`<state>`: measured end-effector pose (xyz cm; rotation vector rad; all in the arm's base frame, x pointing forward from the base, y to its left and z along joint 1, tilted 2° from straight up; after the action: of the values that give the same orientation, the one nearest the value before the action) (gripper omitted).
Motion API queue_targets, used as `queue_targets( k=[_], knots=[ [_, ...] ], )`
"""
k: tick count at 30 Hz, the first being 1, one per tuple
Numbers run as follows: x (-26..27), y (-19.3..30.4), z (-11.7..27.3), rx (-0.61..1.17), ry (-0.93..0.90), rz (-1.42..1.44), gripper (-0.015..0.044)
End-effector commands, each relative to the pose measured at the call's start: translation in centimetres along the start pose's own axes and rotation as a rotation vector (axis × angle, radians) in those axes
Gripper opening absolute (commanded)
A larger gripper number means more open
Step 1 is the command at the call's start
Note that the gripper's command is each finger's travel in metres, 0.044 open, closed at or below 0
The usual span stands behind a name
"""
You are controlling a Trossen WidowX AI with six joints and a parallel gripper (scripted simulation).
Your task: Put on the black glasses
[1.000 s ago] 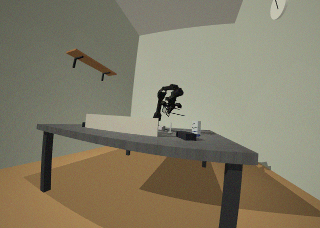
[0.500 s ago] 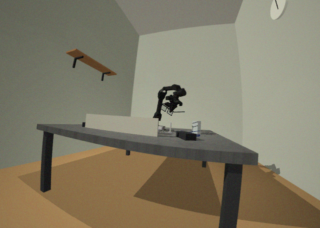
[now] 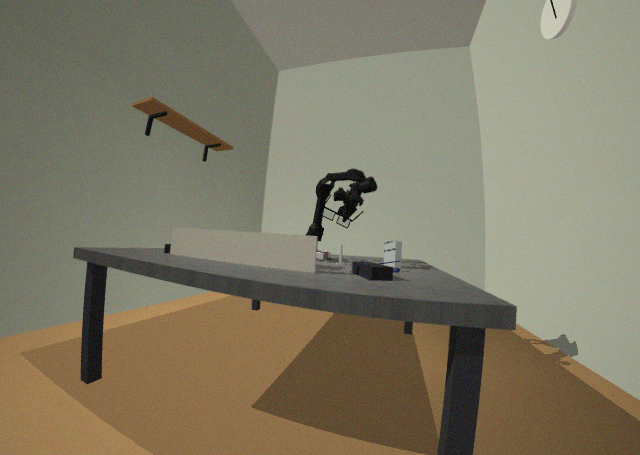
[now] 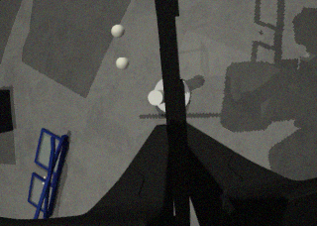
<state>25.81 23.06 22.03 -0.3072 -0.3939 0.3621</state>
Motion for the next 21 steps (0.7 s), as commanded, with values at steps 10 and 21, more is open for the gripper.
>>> queue_targets(
  k=[10,21],
  knots=[
    [-1.0,1.0,1.7,-0.021,-0.074,-0.383,0.0000],
    [-1.9,1.8,3.2,-0.004,-0.144,-0.709,0.0000]
  ],
)
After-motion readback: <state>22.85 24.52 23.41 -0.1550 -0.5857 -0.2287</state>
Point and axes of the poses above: the point midway between the two fingers, 35 mm back from their tips, its own z axis back along the fingers, its own x axis across the jaws, y = z × x, the point moved 2 cm from there along z, back along the fingers, and after that the axes turned 2 degrees about -z, right-handed, at the moved point
